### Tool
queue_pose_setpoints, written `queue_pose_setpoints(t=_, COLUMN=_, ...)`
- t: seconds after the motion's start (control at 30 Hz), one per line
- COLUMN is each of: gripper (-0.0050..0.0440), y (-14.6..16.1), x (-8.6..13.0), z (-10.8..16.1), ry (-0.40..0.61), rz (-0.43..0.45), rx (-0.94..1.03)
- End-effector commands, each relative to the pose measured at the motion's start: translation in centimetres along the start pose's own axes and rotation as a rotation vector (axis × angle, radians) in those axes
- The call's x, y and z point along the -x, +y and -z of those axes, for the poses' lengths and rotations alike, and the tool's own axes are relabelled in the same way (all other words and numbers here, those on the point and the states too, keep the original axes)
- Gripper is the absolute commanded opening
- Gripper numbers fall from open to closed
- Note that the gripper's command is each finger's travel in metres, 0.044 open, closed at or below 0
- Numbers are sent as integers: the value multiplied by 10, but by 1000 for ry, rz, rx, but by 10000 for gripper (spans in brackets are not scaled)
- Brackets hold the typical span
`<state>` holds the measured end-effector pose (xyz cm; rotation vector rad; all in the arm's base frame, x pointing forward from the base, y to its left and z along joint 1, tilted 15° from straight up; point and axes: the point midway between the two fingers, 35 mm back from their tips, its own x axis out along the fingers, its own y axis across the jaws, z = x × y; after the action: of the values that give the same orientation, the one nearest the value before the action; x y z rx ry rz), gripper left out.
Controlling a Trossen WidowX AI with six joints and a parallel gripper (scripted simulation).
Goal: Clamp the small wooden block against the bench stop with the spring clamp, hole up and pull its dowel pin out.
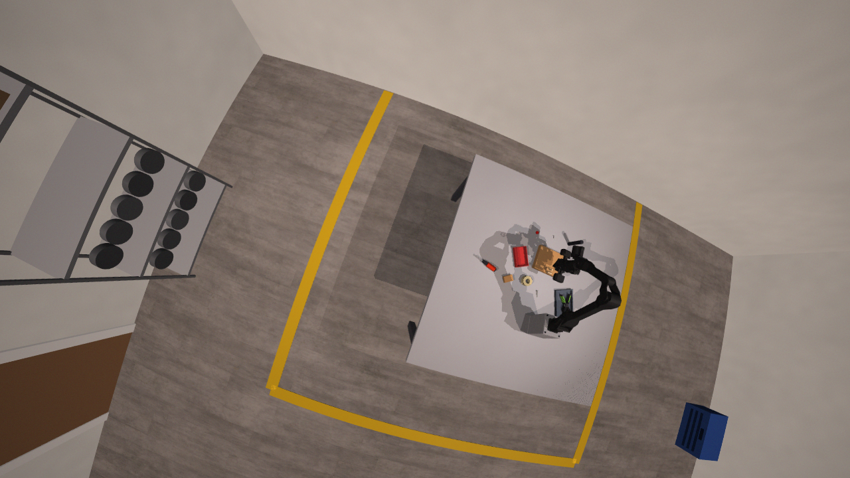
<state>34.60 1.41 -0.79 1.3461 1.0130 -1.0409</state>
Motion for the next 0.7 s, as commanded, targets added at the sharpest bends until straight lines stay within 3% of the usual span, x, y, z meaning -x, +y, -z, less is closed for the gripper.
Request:
queue_pose_setpoints(t=0.0, gripper=0, y=4, x=14, z=1, ry=2, rz=-15, rx=-1)
queue_pose_setpoints(t=0.2, gripper=0, y=3, x=29, z=1, ry=3, rz=-11, rx=-1)
queue_pose_setpoints(t=0.6, gripper=0, y=1, x=24, z=1, ry=0, rz=0, rx=2)
queue_pose_setpoints(t=0.67, gripper=20, y=1, x=24, z=0, ry=0, rz=0, rx=1)
